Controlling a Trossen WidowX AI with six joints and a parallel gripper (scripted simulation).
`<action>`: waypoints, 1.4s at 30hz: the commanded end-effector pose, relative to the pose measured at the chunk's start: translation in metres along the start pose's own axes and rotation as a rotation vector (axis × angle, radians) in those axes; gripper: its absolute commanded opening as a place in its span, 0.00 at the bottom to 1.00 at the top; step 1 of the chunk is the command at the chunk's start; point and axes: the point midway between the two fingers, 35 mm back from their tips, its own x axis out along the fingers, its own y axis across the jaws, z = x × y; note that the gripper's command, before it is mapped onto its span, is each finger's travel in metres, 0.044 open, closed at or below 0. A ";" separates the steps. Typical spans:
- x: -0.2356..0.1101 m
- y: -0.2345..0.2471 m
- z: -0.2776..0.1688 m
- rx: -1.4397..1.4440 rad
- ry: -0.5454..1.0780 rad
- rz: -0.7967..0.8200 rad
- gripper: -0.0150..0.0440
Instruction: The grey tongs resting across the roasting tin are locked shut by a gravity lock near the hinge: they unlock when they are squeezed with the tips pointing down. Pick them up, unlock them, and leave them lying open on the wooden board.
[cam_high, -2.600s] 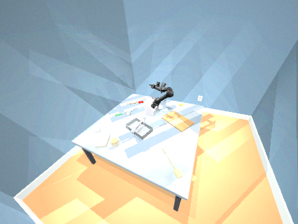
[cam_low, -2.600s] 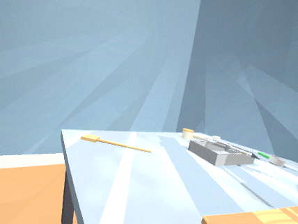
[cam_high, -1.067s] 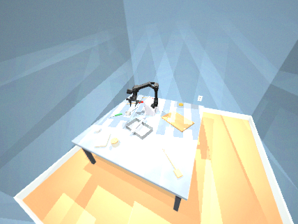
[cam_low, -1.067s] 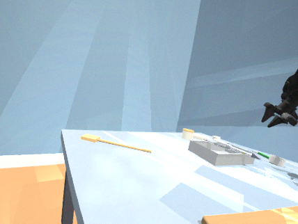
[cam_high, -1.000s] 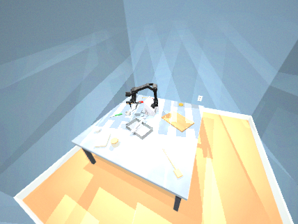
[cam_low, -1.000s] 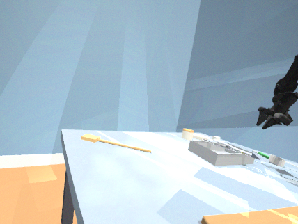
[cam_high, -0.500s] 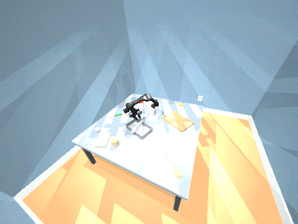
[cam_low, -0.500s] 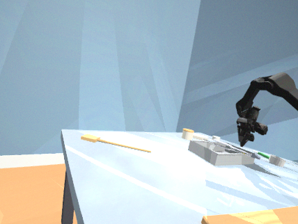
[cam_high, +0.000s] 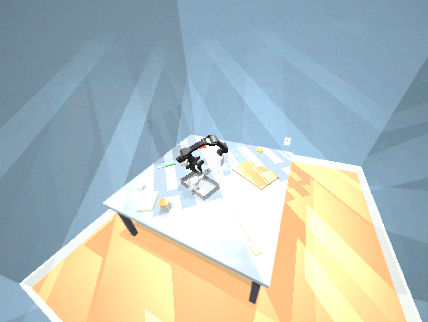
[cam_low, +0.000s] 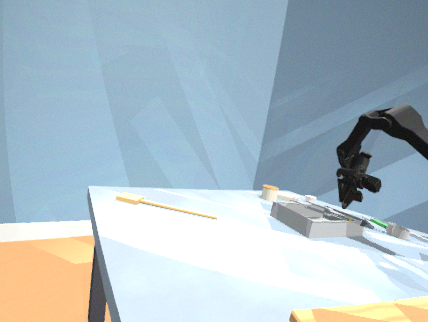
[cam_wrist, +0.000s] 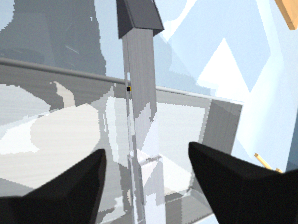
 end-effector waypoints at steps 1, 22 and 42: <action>0.005 0.000 -0.001 0.003 0.003 -0.002 0.69; 0.040 0.001 -0.003 0.004 0.005 0.002 0.69; 0.073 -0.001 -0.001 0.003 0.003 -0.007 0.69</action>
